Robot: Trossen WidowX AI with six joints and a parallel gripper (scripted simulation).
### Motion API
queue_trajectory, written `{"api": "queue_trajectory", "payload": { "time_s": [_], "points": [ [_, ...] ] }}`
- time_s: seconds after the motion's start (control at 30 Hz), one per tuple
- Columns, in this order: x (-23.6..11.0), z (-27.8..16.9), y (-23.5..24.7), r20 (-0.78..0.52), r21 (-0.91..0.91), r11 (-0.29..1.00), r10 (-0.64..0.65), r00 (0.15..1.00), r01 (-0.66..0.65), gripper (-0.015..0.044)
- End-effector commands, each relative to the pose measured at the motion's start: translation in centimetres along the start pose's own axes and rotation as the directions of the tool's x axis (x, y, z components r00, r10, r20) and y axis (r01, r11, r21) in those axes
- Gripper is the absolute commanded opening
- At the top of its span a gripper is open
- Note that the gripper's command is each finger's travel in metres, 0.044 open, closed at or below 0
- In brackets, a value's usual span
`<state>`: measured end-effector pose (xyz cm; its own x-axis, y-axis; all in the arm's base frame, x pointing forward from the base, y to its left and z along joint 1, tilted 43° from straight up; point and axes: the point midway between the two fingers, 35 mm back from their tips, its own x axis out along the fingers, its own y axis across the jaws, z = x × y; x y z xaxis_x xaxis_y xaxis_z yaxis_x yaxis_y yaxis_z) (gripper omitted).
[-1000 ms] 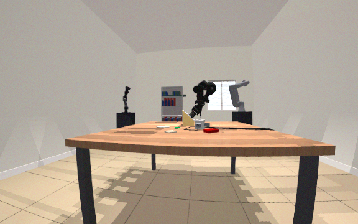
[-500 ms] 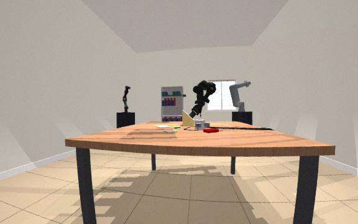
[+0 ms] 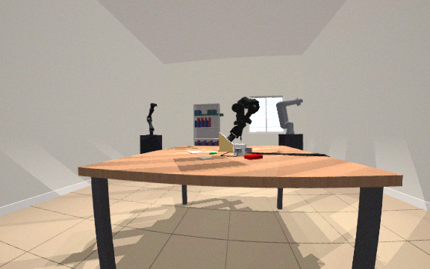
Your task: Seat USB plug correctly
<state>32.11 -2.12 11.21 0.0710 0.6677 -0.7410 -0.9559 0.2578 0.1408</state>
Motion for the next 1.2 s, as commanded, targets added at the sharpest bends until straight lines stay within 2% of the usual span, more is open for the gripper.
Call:
{"api": "queue_trajectory", "payload": {
  "time_s": [0.0, 1.17],
  "points": [
    [0.08, -0.06, 0.02, -0.003, 0.005, 1.000, 0.001, 1.000, -0.001, 0.0000],
    [0.49, -0.25, 0.09, -0.009, 0.025, 1.000, 0.001, 1.000, -0.001, 0.0000]
  ]
}}
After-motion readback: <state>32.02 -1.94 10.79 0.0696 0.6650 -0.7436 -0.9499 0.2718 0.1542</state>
